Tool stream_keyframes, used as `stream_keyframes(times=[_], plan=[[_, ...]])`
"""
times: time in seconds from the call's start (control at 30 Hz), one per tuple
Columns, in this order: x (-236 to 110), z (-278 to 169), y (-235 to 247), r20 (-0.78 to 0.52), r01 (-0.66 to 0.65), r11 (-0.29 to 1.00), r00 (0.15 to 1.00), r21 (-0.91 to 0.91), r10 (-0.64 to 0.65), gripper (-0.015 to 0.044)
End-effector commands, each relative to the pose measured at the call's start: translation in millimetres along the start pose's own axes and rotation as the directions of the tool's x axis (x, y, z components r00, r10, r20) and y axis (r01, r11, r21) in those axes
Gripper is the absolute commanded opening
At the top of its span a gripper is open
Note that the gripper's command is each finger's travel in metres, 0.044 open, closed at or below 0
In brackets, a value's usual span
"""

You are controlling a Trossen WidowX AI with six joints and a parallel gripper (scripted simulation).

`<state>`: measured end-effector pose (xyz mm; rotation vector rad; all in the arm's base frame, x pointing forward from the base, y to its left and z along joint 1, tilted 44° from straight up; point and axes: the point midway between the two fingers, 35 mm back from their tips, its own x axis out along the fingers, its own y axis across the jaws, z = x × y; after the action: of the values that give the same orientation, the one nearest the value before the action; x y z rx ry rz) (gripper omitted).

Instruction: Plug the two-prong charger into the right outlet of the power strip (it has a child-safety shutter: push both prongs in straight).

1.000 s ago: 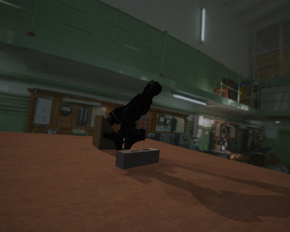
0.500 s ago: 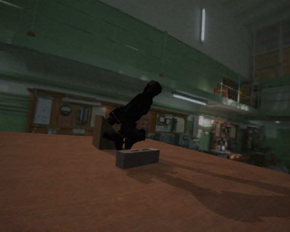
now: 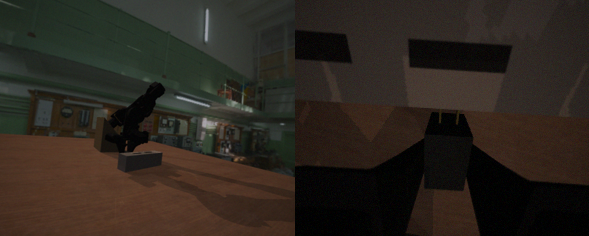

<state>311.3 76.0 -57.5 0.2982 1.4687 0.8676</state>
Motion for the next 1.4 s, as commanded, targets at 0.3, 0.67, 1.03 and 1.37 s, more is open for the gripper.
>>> stream_keyframes(times=[0.3, 0.67, 1.03, 1.37], plan=[[-0.3, 2.1, 0.7, 0.003, -0.005, 1.000, 1.000, 0.003, 0.005, 0.0000], [-0.5, 4.8, 0.8, 0.003, -0.005, 1.000, 1.000, 0.003, 0.005, 0.0000], [-0.5, 3.9, 0.7, 0.003, -0.005, 1.000, 1.000, 0.003, 0.005, 0.0000], [-0.7, 7.0, 0.8, 0.004, -0.005, 1.000, 1.000, 0.003, 0.005, 0.0000]])
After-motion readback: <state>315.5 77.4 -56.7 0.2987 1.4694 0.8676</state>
